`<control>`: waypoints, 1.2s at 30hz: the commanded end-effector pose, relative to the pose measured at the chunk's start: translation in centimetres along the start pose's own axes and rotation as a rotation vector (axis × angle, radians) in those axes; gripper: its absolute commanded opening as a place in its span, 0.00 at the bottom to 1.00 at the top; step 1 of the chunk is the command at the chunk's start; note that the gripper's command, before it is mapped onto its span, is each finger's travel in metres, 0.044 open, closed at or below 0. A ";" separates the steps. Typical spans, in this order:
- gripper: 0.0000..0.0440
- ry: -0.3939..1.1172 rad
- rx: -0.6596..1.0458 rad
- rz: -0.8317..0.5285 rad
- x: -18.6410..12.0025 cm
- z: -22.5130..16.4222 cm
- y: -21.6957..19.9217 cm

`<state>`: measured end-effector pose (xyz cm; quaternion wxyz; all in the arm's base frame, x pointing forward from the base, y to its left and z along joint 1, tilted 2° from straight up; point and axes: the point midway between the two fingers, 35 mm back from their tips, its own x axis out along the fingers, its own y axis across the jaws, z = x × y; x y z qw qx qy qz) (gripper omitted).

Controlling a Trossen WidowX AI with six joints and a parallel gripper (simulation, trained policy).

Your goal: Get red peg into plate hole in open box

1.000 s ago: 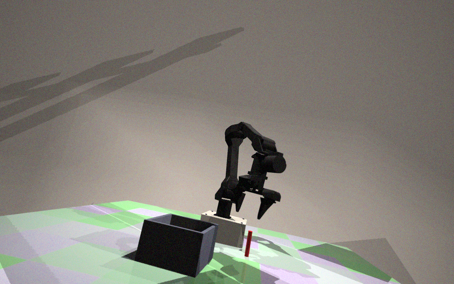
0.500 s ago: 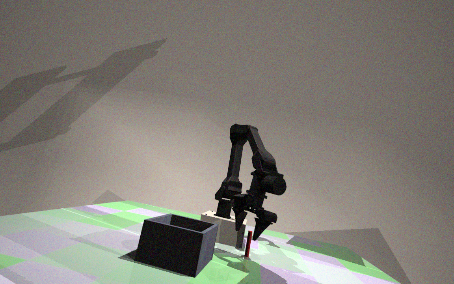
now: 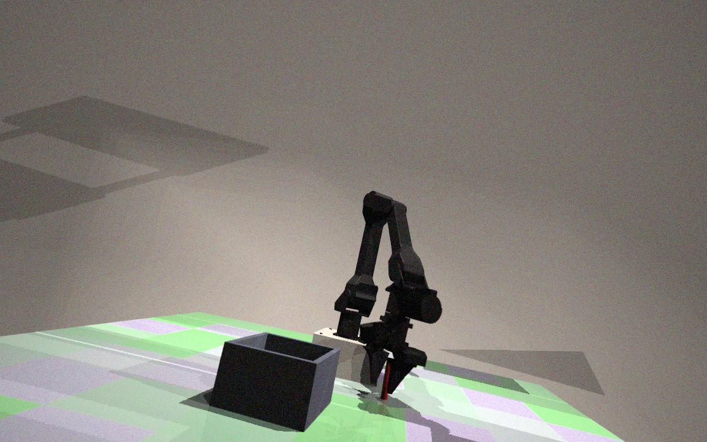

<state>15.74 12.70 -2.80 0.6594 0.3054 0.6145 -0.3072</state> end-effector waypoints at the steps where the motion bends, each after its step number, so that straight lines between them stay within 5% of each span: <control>1: 0.49 0.029 0.027 -0.014 0.4 -0.3 -0.2; 10: 0.00 0.093 0.037 -0.029 0.1 -0.3 0.3; 36: 0.00 -0.139 -0.098 0.106 -8.9 6.5 5.4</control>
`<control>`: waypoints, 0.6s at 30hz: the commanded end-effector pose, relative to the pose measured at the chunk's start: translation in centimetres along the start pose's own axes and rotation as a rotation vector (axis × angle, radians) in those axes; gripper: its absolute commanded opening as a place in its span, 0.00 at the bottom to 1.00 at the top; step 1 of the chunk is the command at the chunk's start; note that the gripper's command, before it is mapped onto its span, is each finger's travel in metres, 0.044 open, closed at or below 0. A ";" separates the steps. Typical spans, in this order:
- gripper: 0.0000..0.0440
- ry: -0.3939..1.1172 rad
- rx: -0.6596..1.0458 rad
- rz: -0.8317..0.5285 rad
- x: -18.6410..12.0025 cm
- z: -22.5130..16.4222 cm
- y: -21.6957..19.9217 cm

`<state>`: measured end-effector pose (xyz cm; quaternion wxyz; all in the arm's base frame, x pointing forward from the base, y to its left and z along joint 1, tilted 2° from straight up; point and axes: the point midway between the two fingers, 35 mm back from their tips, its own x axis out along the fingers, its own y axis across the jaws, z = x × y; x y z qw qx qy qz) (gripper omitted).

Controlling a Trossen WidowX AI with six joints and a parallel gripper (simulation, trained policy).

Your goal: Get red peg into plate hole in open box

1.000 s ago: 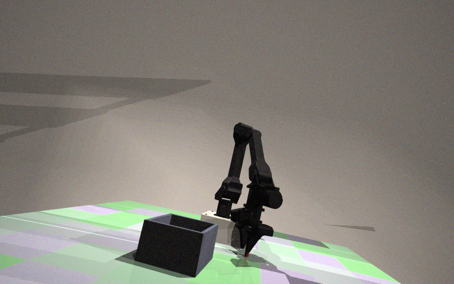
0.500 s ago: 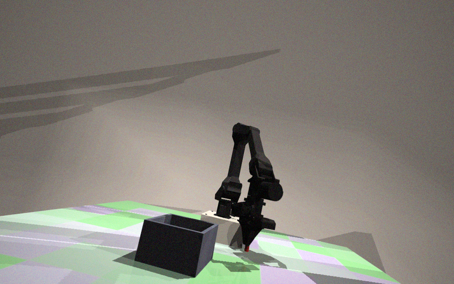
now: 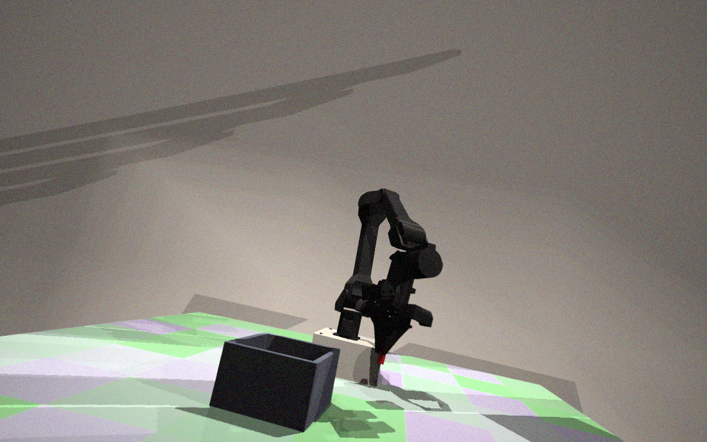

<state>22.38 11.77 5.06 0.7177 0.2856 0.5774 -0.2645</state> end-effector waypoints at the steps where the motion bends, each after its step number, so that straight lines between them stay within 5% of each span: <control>1: 0.00 -0.040 -0.008 0.016 -1.6 1.8 0.8; 18: 0.00 -0.111 0.081 0.004 -2.8 9.6 0.5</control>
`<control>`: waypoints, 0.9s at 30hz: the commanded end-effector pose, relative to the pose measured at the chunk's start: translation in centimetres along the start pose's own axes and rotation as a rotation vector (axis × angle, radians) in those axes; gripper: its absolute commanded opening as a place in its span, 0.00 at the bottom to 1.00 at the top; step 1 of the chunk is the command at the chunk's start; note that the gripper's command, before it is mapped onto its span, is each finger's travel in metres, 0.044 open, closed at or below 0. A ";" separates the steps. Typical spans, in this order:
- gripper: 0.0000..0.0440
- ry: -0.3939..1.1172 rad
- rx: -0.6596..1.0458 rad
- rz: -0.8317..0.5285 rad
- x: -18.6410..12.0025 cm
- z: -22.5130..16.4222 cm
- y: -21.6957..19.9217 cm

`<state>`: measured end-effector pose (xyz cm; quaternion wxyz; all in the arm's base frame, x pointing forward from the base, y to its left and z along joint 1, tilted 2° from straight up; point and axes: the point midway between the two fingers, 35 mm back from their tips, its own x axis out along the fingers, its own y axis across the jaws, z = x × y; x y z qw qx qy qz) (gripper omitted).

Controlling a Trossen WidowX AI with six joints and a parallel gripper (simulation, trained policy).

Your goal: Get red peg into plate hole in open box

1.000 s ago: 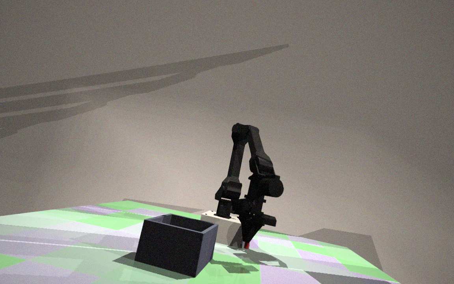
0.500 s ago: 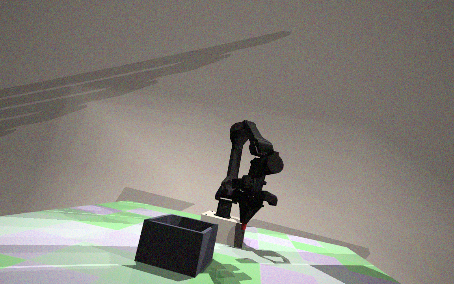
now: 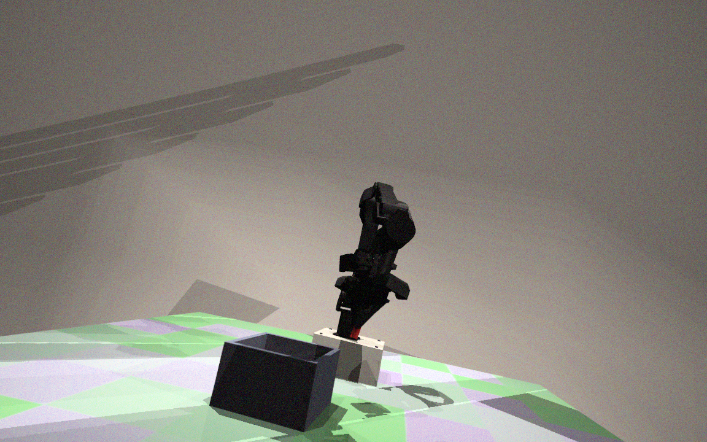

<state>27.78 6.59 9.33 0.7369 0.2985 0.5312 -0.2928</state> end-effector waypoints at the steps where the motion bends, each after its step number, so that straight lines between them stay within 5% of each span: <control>1: 0.00 -0.017 0.023 -0.009 0.3 1.9 -0.2; 27: 0.02 -0.020 0.182 -0.035 4.8 9.7 -2.1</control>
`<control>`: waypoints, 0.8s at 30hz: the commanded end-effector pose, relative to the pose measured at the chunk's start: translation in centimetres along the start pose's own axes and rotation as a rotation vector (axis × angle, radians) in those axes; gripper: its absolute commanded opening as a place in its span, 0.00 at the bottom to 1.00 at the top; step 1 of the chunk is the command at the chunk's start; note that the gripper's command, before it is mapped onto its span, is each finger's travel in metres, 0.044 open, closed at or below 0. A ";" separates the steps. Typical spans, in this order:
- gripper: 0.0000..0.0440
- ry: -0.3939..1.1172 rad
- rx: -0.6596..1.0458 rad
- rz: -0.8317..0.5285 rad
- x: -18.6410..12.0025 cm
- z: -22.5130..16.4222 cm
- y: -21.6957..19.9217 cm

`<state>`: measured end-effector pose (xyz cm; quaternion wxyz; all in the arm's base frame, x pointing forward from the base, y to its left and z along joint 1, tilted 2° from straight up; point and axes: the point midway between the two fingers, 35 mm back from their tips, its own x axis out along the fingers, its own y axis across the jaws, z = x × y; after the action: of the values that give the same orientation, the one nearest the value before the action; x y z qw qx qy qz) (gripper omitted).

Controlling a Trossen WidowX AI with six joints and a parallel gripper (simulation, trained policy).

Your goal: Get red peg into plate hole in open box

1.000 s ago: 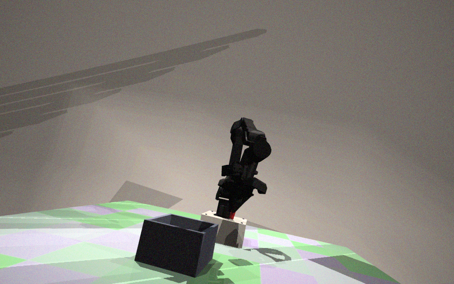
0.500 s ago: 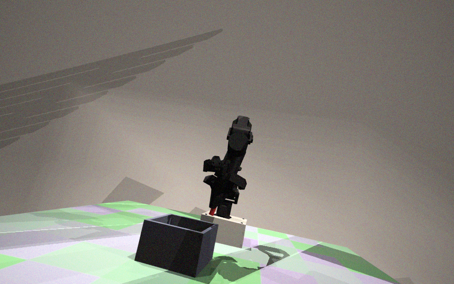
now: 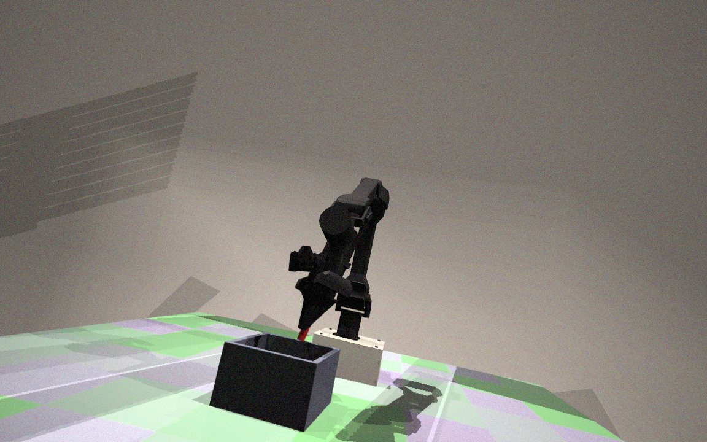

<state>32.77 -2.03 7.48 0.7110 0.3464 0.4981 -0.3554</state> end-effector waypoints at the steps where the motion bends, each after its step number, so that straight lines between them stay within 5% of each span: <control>1: 0.02 0.016 0.013 -0.002 0.9 0.8 0.1; 10: 0.04 0.055 0.022 -0.031 3.7 1.0 -0.3; 16: 0.32 0.073 -0.004 -0.060 5.4 1.1 -0.7; 22: 0.36 0.084 -0.022 -0.084 6.1 1.5 -0.4; 24: 0.45 0.075 -0.026 -0.077 6.2 2.1 0.0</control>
<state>34.44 -4.42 2.07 0.6782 0.3343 0.5428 -0.3657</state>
